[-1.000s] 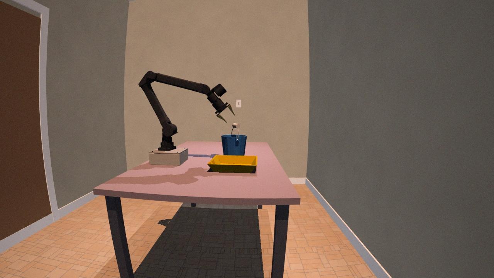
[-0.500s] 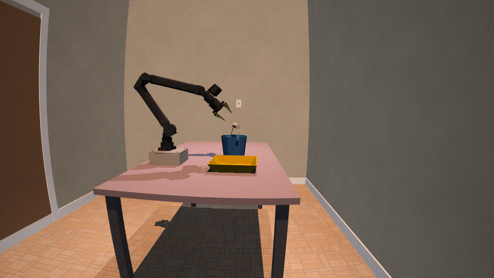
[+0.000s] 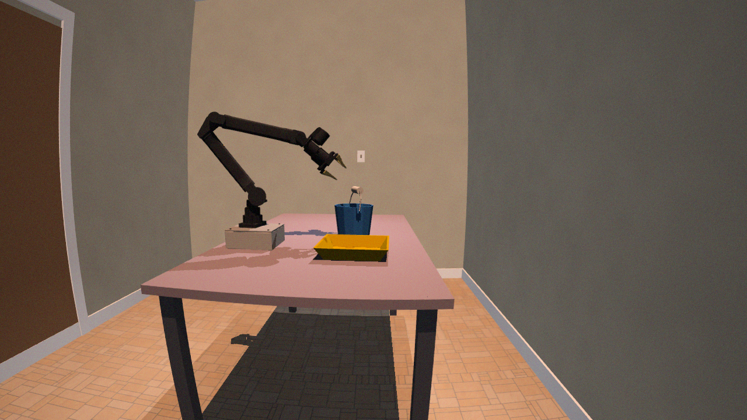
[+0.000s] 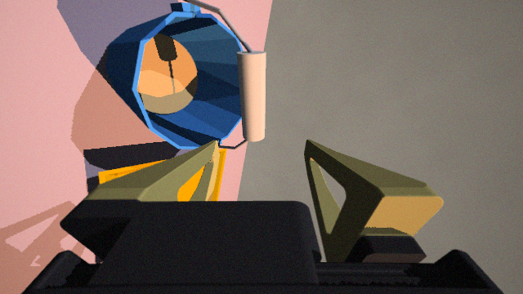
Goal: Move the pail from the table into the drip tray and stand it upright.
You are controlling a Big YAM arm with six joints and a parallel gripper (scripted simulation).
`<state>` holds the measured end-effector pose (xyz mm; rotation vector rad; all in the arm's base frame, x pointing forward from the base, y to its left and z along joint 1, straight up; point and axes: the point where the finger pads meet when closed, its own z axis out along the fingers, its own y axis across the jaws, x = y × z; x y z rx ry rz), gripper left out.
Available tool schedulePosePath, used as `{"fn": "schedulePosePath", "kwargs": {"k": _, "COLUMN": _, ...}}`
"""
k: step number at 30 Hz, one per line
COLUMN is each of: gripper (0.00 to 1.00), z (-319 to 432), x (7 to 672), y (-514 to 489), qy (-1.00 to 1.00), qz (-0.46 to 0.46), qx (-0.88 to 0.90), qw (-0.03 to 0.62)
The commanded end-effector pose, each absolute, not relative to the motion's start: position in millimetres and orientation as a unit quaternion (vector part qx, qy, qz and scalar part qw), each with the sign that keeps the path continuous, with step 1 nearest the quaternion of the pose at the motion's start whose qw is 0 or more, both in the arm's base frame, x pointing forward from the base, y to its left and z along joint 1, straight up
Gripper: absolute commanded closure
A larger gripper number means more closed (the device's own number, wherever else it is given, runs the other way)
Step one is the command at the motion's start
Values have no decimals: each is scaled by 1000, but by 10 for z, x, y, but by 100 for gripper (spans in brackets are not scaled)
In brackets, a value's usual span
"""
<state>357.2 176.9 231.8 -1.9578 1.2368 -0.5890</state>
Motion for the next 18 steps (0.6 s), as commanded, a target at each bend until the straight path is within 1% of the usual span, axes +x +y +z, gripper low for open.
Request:
{"fn": "schedulePosePath", "kwargs": {"k": 1, "gripper": 30, "z": 2494, "x": 3633, "y": 1786, "qy": 483, "qz": -236, "qx": -752, "qw": 382}}
{"fn": "schedulePosePath", "kwargs": {"k": 6, "gripper": 30, "z": 2494, "x": 3633, "y": 1786, "qy": 483, "qz": -236, "qx": -752, "qw": 382}}
{"fn": "schedulePosePath", "kwargs": {"k": 7, "gripper": 30, "z": 2269, "x": 3643, "y": 1738, "qy": 495, "qz": -230, "qx": -752, "qw": 370}}
{"fn": "schedulePosePath", "kwargs": {"k": 18, "gripper": 30, "z": 2073, "x": 3852, "y": 1836, "qy": 493, "qz": -231, "qx": -753, "qw": 370}}
